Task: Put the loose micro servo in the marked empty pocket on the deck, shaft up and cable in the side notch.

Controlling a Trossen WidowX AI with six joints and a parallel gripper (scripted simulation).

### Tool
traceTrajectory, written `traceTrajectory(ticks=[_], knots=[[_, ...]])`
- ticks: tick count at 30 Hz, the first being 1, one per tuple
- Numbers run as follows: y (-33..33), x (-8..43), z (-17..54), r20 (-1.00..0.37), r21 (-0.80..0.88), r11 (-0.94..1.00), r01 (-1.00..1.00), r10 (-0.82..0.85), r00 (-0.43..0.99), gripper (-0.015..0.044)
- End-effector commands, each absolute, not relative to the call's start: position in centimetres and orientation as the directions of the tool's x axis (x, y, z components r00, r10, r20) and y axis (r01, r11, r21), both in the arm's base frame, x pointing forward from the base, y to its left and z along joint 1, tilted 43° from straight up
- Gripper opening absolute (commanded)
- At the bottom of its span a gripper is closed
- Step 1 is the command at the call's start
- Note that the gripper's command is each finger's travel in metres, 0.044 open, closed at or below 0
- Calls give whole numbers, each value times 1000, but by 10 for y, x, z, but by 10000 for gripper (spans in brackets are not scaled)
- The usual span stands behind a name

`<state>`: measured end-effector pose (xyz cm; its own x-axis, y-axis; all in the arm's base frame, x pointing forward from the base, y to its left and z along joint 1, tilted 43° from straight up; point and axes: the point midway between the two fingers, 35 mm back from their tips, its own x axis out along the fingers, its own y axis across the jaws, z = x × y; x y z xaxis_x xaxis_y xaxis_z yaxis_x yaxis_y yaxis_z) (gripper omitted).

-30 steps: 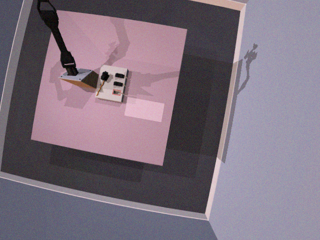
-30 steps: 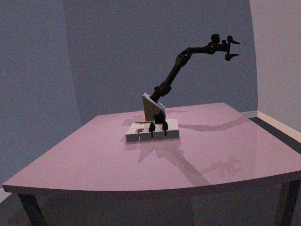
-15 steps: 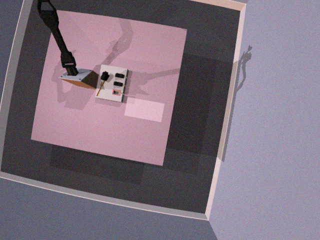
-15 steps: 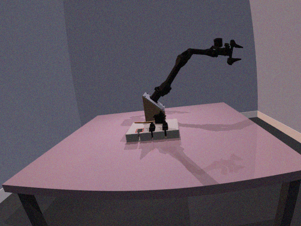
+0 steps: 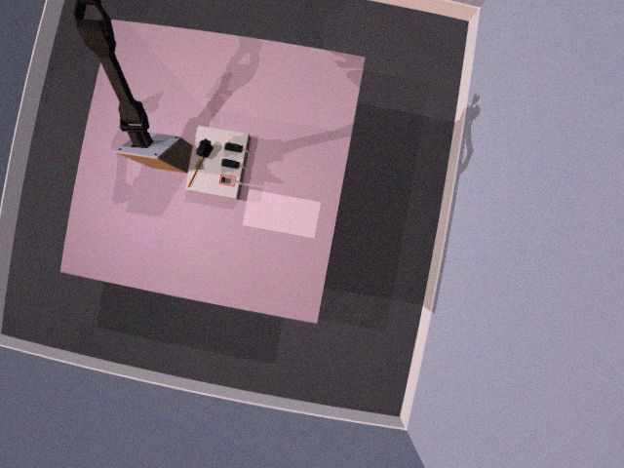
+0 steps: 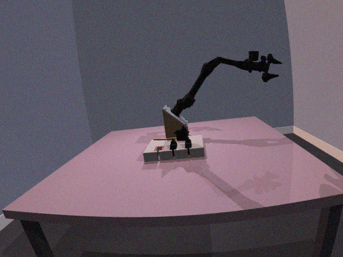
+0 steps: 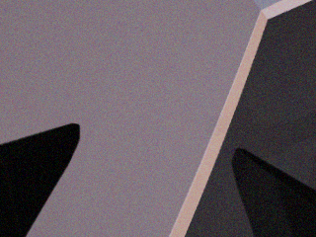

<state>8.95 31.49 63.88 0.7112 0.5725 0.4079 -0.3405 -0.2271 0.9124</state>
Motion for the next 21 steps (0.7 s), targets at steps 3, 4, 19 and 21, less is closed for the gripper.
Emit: traceTrajectory(ticks=[3, 4, 19, 21], knots=[[323, 102, 629, 397, 915, -183, -361, 578, 713, 440], [325, 106, 625, 391, 916, -167, -365, 580, 715, 440], [351, 183, 561, 267, 919, 84, -385, 587, 765, 440], [353, 194, 550, 242, 917, 123, -380, 586, 774, 440]])
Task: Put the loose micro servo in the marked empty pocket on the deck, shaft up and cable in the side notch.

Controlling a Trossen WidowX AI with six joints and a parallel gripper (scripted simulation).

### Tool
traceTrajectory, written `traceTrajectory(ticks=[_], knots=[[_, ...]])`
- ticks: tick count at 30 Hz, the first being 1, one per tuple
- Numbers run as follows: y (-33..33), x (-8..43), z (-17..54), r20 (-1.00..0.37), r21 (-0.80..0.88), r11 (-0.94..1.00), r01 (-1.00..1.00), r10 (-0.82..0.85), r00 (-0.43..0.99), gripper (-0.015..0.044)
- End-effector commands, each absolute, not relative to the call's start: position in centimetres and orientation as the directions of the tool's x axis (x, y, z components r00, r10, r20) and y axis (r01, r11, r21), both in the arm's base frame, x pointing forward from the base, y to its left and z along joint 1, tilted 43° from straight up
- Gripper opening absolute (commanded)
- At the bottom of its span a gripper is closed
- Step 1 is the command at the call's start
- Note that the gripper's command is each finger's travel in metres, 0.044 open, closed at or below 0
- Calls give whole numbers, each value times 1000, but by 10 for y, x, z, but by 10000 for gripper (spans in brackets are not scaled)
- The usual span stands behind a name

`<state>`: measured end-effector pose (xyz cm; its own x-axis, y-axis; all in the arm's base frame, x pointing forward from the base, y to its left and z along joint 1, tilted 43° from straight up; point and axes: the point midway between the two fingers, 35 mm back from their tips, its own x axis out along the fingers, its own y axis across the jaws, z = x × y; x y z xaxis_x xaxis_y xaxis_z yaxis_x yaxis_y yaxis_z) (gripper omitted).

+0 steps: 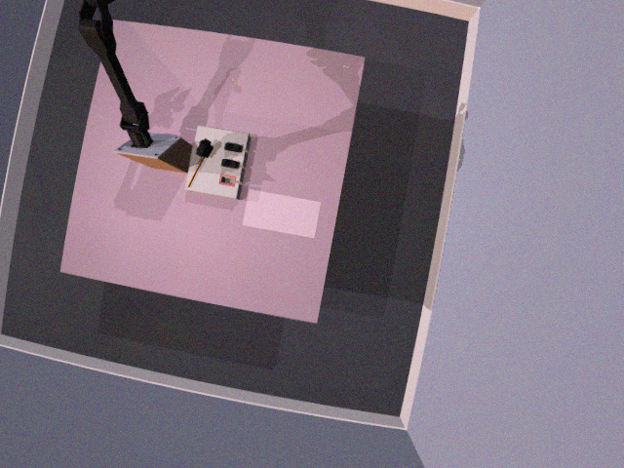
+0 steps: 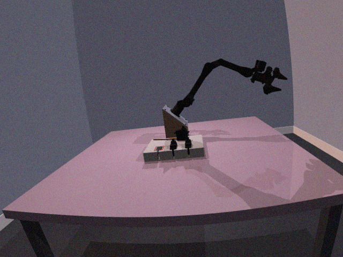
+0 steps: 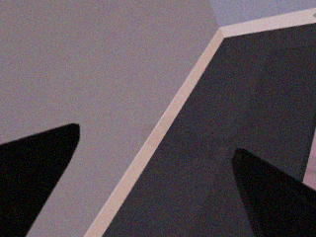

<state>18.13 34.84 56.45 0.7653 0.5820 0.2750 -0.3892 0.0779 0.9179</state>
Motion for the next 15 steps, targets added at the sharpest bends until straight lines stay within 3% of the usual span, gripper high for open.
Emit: traceTrajectory(ticks=[1, 15], knots=[[353, 200, 544, 229, 916, 141, -375, 585, 778, 440], [340, 281, 463, 18, 898, 358, -255, 549, 836, 440]])
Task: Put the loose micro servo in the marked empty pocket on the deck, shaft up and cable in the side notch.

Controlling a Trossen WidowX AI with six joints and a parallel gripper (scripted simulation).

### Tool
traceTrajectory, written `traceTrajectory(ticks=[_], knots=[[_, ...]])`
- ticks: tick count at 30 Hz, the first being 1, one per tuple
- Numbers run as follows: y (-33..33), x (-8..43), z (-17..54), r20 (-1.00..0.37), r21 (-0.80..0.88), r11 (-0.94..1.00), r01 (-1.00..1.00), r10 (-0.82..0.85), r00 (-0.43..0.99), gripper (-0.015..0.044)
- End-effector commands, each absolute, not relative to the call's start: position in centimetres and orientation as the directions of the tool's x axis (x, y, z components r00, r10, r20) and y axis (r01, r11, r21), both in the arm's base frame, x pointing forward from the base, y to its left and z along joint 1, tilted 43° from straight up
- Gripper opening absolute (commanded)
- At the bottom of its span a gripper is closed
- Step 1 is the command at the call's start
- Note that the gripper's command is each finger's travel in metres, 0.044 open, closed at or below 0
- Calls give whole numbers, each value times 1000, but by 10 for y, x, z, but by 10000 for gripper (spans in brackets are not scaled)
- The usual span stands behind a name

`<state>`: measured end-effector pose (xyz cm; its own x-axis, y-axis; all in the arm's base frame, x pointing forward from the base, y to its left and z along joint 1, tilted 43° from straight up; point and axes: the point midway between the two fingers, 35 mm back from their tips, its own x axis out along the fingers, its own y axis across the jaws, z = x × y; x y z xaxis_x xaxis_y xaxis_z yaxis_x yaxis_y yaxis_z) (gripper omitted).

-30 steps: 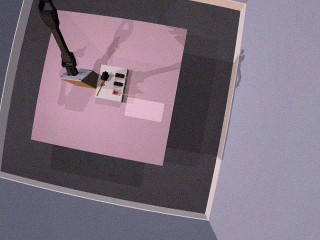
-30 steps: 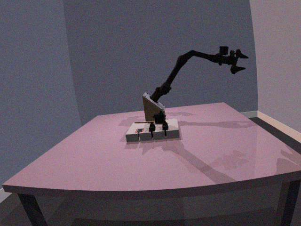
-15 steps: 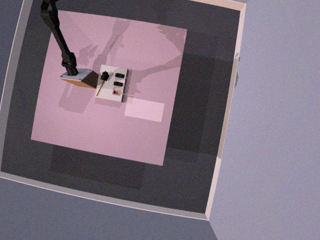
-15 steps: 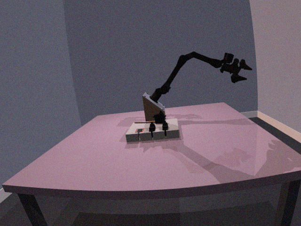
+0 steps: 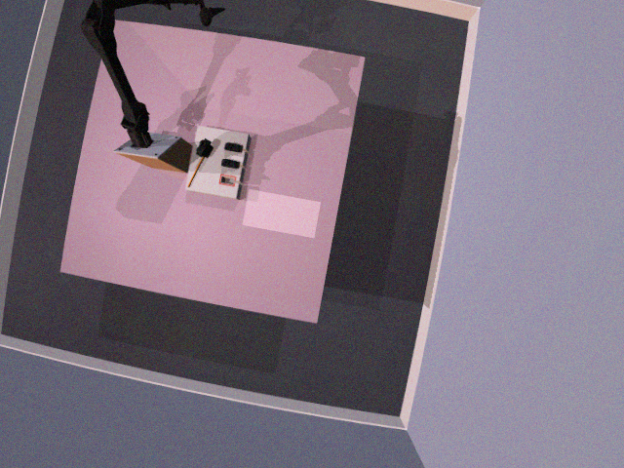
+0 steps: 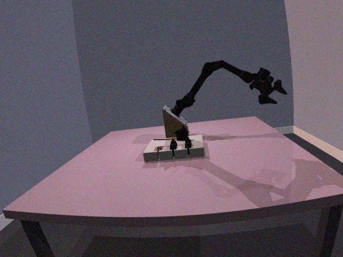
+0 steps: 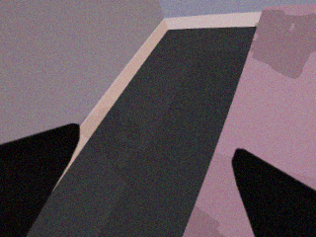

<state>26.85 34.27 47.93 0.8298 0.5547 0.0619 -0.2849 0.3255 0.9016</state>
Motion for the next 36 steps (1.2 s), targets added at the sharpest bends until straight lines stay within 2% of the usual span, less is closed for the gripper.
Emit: traceTrajectory(ticks=[1, 11, 22, 36], knots=[[338, 286, 456, -1, 895, 374, -242, 545, 838, 440], [319, 321, 412, -122, 873, 463, -152, 510, 851, 440], [275, 366, 338, -325, 828, 559, 34, 430, 842, 440], [200, 397, 242, -587, 743, 579, 334, 325, 741, 440]])
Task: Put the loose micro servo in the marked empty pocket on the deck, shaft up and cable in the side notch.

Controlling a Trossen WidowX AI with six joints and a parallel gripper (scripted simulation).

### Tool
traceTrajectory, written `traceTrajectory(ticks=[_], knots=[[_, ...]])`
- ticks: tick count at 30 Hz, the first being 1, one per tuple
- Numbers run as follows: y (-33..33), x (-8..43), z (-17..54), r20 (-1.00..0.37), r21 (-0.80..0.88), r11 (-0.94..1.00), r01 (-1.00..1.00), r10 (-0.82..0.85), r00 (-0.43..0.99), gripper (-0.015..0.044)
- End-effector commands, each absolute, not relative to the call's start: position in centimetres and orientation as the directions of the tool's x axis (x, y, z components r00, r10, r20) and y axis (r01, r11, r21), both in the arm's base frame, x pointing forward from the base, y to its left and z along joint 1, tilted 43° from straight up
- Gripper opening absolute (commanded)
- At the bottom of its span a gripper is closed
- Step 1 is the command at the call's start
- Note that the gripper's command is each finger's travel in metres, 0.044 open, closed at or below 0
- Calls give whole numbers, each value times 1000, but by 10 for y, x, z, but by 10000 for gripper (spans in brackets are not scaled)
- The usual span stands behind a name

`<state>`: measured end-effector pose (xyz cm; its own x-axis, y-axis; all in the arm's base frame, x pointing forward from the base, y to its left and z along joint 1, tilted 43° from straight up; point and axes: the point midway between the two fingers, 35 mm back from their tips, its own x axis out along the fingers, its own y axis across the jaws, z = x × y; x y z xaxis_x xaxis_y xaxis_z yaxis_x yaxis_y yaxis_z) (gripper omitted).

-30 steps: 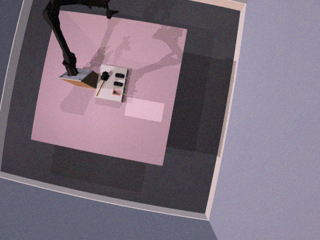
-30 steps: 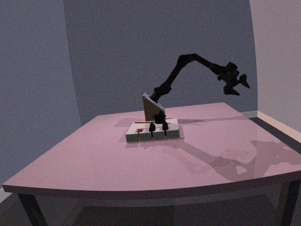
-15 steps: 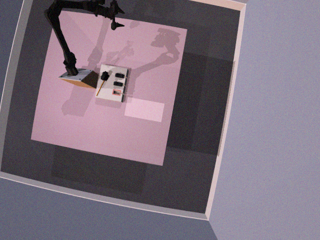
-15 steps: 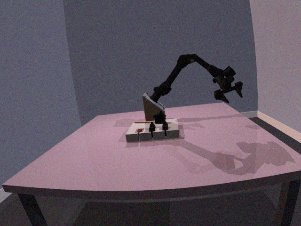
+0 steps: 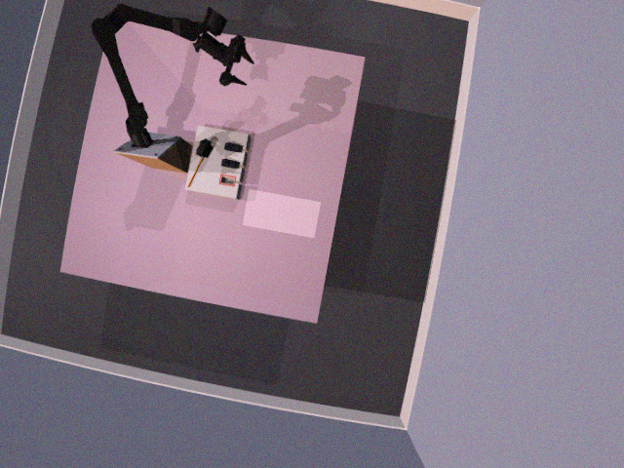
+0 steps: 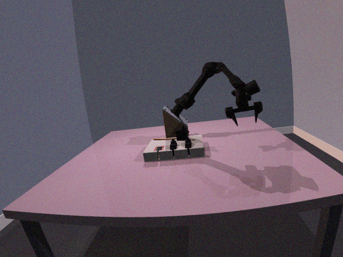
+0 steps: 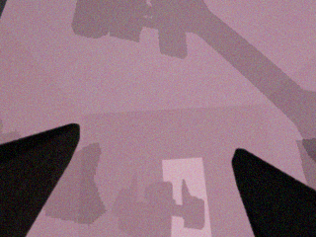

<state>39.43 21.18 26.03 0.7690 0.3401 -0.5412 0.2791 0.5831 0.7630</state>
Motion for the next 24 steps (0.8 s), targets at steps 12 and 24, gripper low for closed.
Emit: traceTrajectory(ticks=[12, 24], knots=[[130, 392, 171, -761, 633, 502, 589, 262, 594, 440], [66, 363, 109, -876, 477, 339, 811, 261, 406, 440]])
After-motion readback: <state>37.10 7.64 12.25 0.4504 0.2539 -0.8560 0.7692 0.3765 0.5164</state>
